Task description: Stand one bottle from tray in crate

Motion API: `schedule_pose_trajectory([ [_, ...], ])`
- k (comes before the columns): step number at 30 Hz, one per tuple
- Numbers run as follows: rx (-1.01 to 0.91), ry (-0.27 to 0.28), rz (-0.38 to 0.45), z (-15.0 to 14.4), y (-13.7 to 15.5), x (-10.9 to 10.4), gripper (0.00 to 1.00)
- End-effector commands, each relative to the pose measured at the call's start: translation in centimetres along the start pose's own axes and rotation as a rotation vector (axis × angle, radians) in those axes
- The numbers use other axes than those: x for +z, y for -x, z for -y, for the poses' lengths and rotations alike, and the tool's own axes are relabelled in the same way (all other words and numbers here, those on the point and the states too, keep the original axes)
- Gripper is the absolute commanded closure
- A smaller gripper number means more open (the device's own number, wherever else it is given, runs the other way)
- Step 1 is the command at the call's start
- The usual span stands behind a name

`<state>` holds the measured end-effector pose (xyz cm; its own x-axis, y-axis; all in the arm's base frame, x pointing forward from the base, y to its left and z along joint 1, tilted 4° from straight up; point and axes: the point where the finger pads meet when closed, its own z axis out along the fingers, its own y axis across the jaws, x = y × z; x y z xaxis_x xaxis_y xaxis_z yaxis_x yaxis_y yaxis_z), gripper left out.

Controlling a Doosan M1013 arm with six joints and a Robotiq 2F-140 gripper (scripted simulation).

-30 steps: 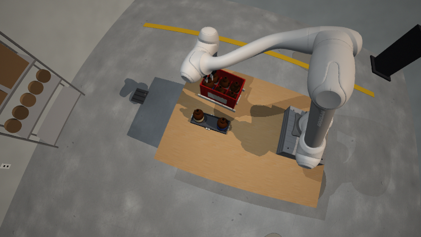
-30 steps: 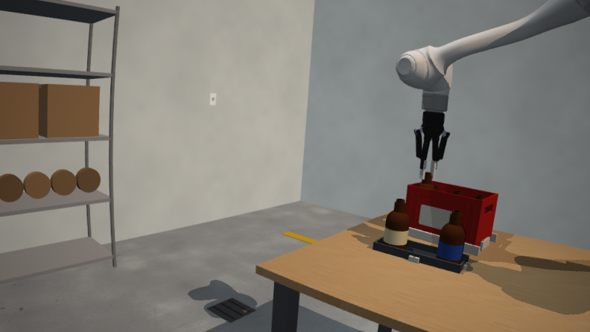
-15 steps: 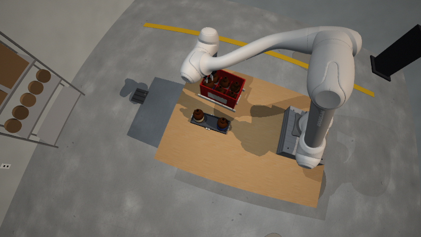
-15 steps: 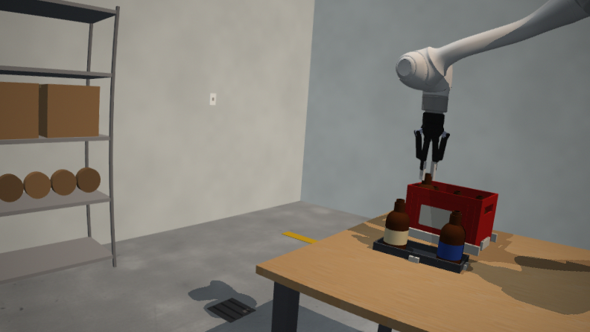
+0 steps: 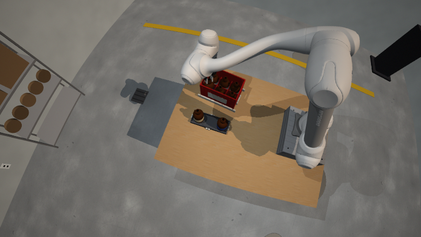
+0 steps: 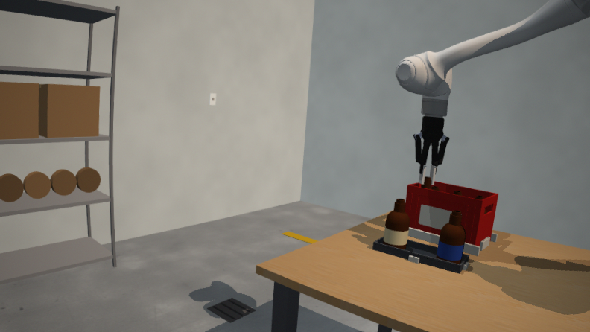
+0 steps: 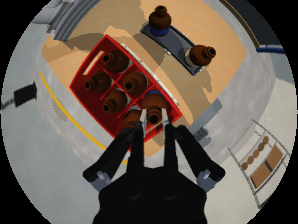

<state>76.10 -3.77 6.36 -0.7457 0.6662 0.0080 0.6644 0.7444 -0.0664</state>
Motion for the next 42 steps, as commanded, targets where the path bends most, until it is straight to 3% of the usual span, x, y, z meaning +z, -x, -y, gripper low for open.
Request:
schedule_pose_trajectory([
  [1, 0.000, 0.000, 0.000, 0.0, 0.0, 0.1, 1.00],
  [15, 0.000, 0.000, 0.000, 0.0, 0.0, 1.7, 1.00],
  [42, 0.000, 0.000, 0.000, 0.0, 0.0, 2.3, 1.00],
])
